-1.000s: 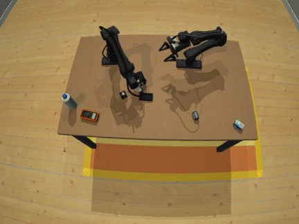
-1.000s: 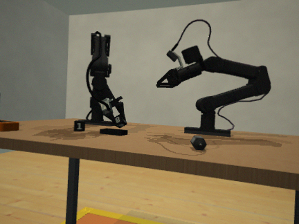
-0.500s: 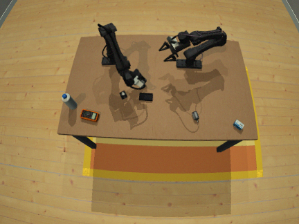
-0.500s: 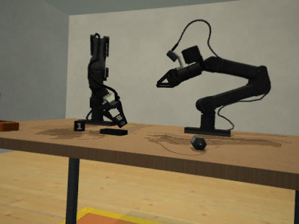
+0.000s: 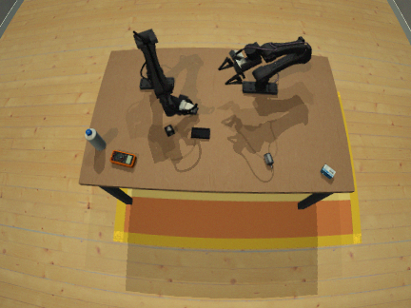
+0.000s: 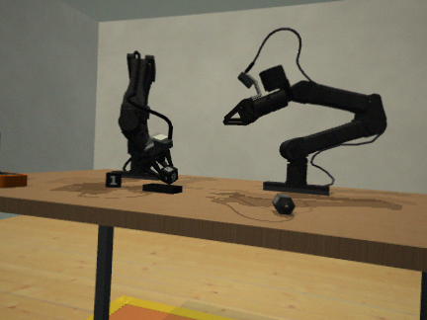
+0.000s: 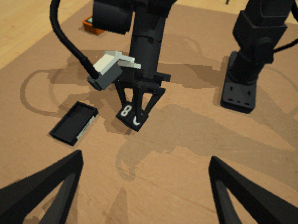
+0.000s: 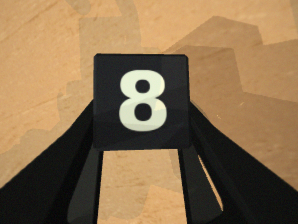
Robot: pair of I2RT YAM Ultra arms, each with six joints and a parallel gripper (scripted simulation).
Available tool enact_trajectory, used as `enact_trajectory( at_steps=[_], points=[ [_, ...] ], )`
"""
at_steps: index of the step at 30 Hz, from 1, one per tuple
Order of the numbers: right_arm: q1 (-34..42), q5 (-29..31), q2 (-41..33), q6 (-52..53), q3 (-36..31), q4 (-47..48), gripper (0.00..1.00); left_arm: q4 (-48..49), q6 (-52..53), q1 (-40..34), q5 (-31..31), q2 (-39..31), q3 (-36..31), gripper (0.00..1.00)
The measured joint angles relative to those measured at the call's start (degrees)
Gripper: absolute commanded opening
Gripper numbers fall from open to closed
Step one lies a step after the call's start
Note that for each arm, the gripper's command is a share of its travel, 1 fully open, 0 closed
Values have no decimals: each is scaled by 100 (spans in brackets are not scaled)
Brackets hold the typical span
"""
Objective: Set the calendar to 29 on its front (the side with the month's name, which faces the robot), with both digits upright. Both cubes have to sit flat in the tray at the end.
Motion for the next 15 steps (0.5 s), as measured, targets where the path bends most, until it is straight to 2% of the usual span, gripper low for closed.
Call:
enact_trajectory(
  at_steps=[15],
  points=[
    [-505,-555,-461,-2483,-1246,1250,35,0,0,0,0,0,0,100]
  ],
)
